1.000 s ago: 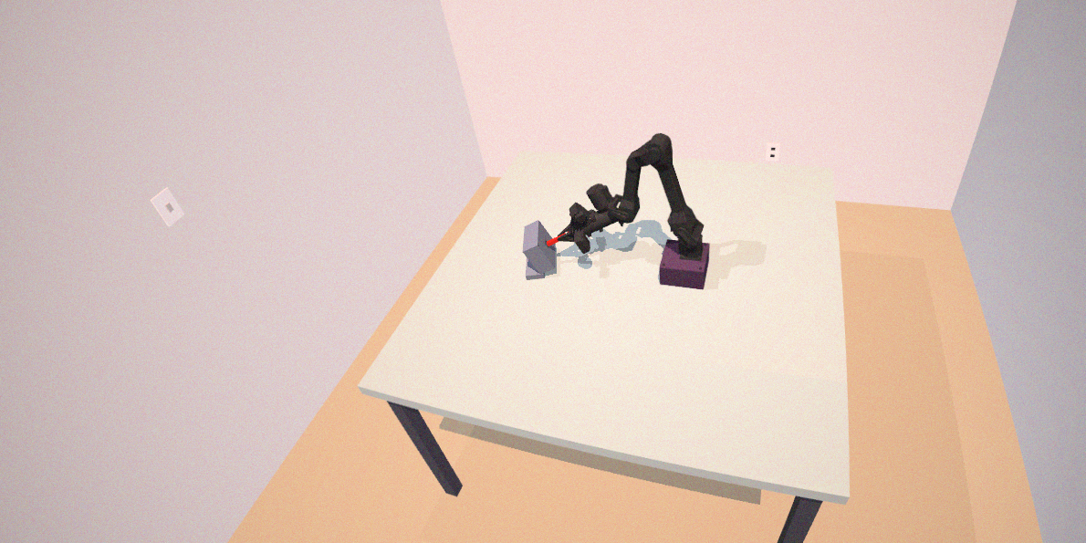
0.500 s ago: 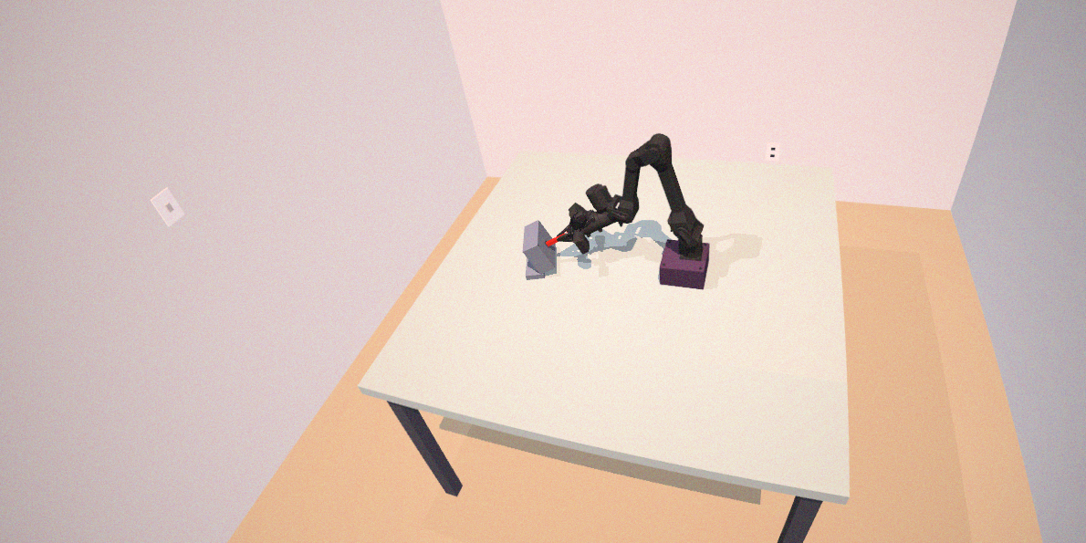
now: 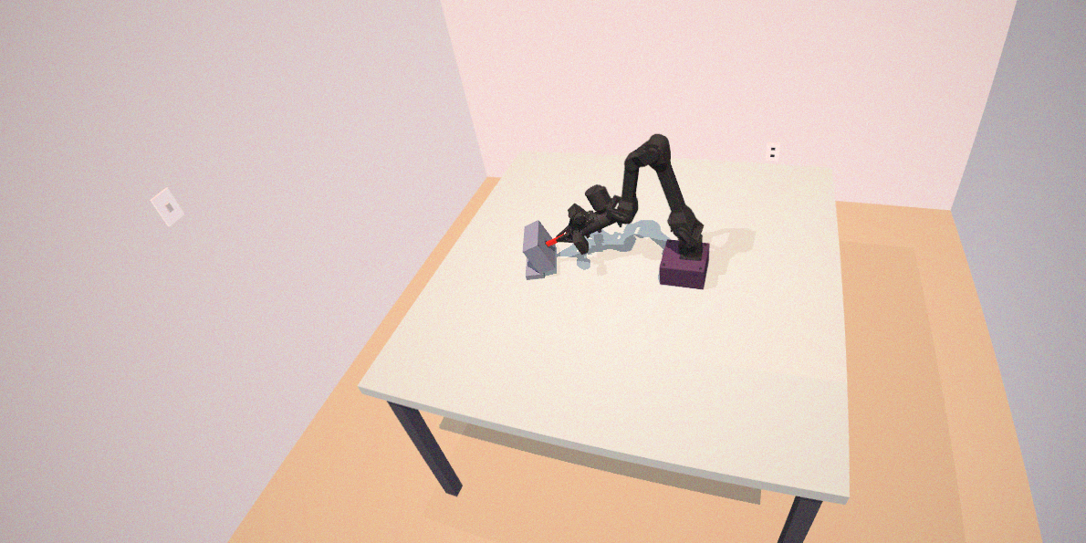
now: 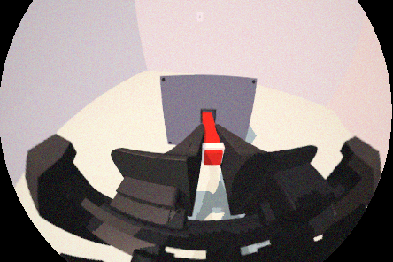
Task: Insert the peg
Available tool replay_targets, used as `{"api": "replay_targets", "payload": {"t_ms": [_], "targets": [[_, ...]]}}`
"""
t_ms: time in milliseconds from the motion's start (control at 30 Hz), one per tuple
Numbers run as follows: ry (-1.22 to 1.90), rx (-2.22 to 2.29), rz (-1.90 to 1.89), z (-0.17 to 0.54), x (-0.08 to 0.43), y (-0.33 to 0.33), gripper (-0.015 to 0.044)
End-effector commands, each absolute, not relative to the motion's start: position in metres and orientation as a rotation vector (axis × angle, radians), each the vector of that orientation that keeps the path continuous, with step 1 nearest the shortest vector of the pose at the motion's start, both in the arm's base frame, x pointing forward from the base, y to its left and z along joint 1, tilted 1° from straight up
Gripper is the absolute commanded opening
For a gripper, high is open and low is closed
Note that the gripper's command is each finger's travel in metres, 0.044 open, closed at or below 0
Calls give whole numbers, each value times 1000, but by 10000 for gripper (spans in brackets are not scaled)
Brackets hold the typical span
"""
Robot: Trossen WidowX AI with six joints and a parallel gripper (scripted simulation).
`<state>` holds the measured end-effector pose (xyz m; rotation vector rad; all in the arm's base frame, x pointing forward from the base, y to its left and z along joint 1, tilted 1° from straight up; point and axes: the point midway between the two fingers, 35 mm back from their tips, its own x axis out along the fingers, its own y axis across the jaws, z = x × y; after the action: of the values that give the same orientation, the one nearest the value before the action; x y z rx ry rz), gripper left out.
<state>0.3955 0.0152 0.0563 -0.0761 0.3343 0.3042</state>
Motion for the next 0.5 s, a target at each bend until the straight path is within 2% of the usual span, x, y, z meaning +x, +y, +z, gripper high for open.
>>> {"api": "replay_targets", "payload": {"t_ms": [0, 467], "targets": [[329, -74, 299, 57, 398, 15, 0], [329, -73, 299, 56, 400, 16, 0]]}}
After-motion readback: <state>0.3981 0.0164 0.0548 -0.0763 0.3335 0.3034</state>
